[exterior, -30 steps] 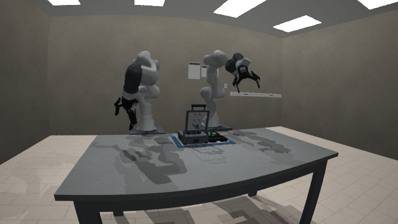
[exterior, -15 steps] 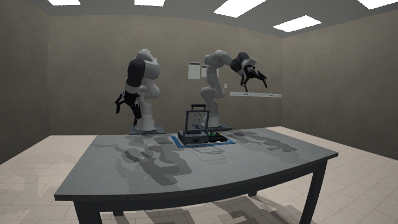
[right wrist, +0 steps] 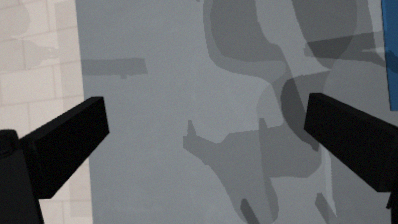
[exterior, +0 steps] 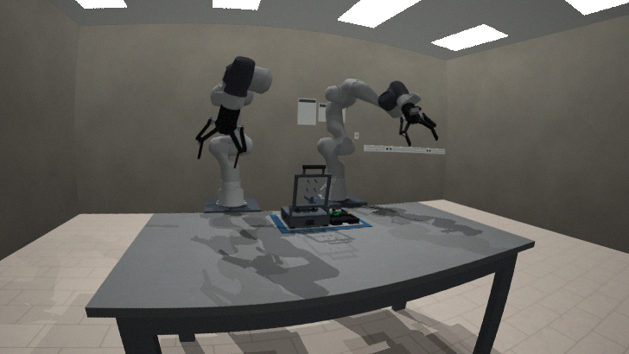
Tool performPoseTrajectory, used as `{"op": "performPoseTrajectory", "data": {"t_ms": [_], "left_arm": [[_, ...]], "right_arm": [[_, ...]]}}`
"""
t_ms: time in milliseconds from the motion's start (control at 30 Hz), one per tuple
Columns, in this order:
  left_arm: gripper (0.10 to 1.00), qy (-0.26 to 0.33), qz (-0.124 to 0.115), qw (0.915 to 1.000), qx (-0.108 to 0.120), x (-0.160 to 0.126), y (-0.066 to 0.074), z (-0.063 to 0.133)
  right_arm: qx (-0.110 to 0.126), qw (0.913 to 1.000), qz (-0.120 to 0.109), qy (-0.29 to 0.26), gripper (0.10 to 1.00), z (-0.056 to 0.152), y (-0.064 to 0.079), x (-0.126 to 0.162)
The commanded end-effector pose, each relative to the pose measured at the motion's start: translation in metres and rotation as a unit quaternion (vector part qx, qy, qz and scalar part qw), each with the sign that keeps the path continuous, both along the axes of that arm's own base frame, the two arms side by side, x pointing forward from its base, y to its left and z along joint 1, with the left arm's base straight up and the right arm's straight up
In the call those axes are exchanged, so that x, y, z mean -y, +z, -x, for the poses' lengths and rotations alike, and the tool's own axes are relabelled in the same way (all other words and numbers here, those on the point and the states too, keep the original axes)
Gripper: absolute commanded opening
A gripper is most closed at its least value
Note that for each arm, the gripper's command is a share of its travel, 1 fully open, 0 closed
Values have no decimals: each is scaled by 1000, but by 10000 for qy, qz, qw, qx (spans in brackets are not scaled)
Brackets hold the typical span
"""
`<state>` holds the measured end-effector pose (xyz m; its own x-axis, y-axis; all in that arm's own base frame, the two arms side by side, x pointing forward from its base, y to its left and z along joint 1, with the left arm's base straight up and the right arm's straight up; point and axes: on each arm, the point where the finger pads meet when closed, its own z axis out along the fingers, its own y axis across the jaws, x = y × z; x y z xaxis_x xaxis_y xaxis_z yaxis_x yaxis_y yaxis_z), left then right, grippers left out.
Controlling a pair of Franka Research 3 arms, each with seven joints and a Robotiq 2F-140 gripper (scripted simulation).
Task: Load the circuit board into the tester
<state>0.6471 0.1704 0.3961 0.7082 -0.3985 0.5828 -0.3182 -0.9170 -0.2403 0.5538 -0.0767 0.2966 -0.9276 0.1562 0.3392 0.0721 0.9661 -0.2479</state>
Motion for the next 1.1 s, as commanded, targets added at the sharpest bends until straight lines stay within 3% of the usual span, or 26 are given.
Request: {"op": "performPoseTrajectory", "data": {"t_ms": [0,67,100,267,300,400,567,633,667,800,1067], "left_arm": [[1000,145,82,9996,-212,-16,-7,10],[1000,145,82,9996,-212,-16,-7,10],[1000,237,89,9993,-268,-30,-7,15],[1000,391,102,9985,-361,-52,-7,25],[1000,425,105,9983,-381,-57,-7,27],[1000,528,116,9976,-443,-72,-7,34],[1000,700,136,9960,-546,-96,-7,46],[1000,700,136,9960,-546,-96,-7,46],[1000,792,147,9949,-600,-109,-7,53],[1000,911,164,9935,-670,-125,-7,63],[1000,1183,206,9893,-829,-160,-7,87]], "right_arm": [[-53,9903,-470,1309,1000,-2,44,-29],[-53,9903,-470,1309,1000,-2,44,-29],[121,9823,-569,1779,1000,-2,57,-37],[305,9636,-586,2590,1000,-1,115,-85],[358,9587,-610,2753,1000,-4,108,-124],[470,9387,-712,3342,1000,1,97,-172],[361,8889,-979,4460,1000,34,84,-266],[361,8889,-979,4460,1000,34,84,-266],[277,8567,-1127,5027,1000,52,76,-316],[240,8090,-1358,5713,1000,87,65,-374],[353,6926,-1914,6946,1000,168,44,-497]]}}
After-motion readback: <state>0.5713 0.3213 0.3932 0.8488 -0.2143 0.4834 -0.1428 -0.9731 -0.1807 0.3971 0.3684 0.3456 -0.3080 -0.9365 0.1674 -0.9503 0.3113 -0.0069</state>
